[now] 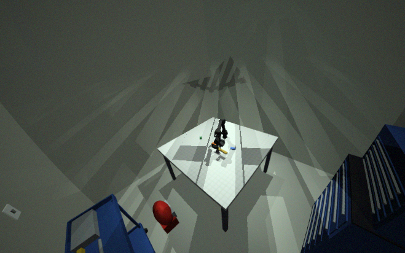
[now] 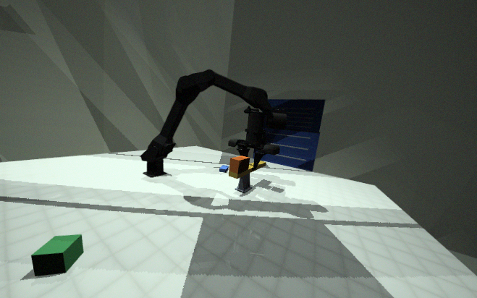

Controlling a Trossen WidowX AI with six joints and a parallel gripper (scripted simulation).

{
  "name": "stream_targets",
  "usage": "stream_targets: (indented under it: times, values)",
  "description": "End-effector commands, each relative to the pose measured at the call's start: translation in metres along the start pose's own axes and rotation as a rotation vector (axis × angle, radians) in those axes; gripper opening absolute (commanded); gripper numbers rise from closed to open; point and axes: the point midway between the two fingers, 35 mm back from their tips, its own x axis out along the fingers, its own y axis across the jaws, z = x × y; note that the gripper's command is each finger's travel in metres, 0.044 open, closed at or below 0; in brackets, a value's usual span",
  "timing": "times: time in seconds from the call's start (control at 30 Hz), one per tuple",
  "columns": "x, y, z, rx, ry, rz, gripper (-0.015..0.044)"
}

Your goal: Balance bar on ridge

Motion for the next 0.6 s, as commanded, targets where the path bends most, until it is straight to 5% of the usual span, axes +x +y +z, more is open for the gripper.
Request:
stream_targets:
  times: [0.0,0.47,0.57]
  values:
    - [0.0000,0.0000,0.0000,0.000,0.000,0.000,0.0173]
    - [0.0000,0.0000,0.0000,0.000,0.000,0.000,0.0185]
    - [0.0000,0.0000,0.0000,0.000,0.000,0.000,0.0264]
